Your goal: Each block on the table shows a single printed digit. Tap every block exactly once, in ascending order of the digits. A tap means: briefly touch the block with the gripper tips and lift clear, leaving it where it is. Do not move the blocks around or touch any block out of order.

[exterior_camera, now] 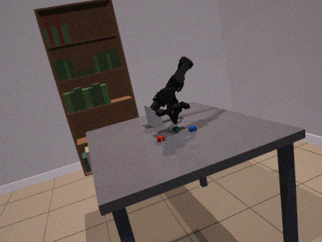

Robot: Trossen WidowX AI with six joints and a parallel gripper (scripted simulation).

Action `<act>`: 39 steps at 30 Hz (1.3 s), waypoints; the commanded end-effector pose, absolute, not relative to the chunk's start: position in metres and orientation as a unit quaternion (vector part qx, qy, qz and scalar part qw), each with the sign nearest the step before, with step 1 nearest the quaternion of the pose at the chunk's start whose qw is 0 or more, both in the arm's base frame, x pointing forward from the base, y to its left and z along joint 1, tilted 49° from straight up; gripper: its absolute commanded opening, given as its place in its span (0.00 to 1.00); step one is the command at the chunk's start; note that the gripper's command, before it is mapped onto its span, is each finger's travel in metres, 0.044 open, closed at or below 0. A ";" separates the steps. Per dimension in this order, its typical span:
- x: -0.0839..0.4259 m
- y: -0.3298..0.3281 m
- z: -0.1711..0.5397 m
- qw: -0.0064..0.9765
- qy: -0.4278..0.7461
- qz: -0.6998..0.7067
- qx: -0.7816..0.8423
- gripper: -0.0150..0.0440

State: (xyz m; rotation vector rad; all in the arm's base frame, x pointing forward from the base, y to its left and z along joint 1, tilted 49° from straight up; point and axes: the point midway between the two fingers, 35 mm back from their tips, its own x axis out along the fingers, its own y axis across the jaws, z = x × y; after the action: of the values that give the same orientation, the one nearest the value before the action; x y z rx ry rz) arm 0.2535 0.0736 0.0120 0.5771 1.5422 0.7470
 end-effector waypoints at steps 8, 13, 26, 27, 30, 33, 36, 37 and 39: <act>0.248 0.088 -0.001 0.614 0.673 0.323 0.256 0.29; 0.246 0.093 -0.006 0.613 0.673 0.324 0.257 0.29; 0.250 0.072 0.013 0.614 0.673 0.323 0.256 0.29; 0.250 0.072 0.013 0.614 0.673 0.323 0.256 0.29; 0.257 0.078 0.042 0.614 0.673 0.323 0.256 0.42; 0.259 0.093 0.103 0.614 0.674 0.323 0.256 0.56; 0.251 0.104 0.149 0.613 0.674 0.323 0.257 0.69; 0.246 0.108 0.165 0.613 0.674 0.323 0.257 0.73; 0.239 0.112 0.183 0.613 0.674 0.324 0.257 0.82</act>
State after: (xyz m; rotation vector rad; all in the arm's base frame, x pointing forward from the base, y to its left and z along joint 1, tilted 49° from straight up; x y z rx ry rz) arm 0.2506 0.1037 0.1459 0.5846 1.5512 0.7493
